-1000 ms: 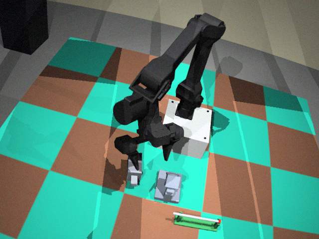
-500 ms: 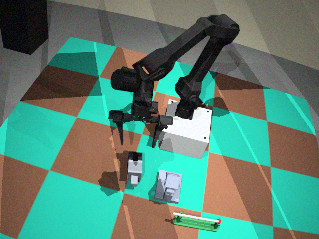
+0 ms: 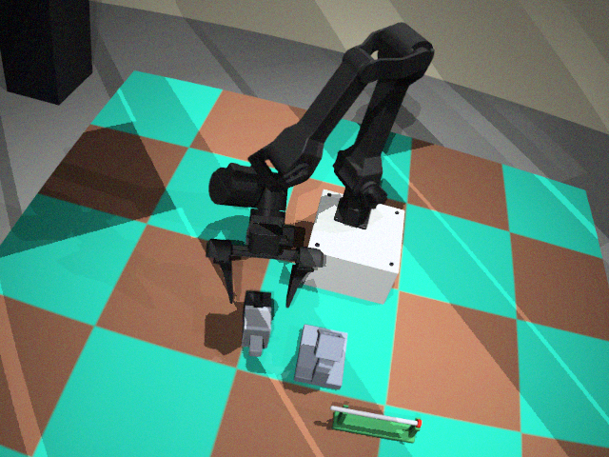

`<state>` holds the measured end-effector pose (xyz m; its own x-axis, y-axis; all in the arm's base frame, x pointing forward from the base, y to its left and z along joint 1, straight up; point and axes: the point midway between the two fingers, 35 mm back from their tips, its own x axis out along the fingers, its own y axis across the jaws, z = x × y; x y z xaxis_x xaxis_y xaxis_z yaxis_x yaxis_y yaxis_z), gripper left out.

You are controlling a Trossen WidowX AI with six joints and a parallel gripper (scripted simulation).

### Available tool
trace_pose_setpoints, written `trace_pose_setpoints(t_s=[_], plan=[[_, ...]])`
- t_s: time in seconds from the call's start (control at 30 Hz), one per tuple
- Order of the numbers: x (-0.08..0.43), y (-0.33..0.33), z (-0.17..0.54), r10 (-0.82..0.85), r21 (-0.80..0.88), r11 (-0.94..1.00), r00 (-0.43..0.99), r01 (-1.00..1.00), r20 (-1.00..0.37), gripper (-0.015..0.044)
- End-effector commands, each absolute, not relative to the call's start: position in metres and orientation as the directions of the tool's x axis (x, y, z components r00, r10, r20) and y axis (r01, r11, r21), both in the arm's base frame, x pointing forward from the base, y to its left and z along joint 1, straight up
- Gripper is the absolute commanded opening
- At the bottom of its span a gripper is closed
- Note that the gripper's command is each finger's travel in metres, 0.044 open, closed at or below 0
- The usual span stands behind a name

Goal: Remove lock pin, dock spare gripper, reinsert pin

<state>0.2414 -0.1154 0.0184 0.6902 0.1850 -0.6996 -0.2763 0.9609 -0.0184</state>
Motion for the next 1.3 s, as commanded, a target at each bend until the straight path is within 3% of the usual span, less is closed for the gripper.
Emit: trace_pose_setpoints(t_s=[0.0,1.27], plan=[[0.241,-0.115,0.012,0.183,-0.018,0.962,0.69,-0.273,-0.7,0.044],[0.238,-0.115,-0.049,0.184,-0.017,0.962,0.689,-0.273,-0.701,0.044]])
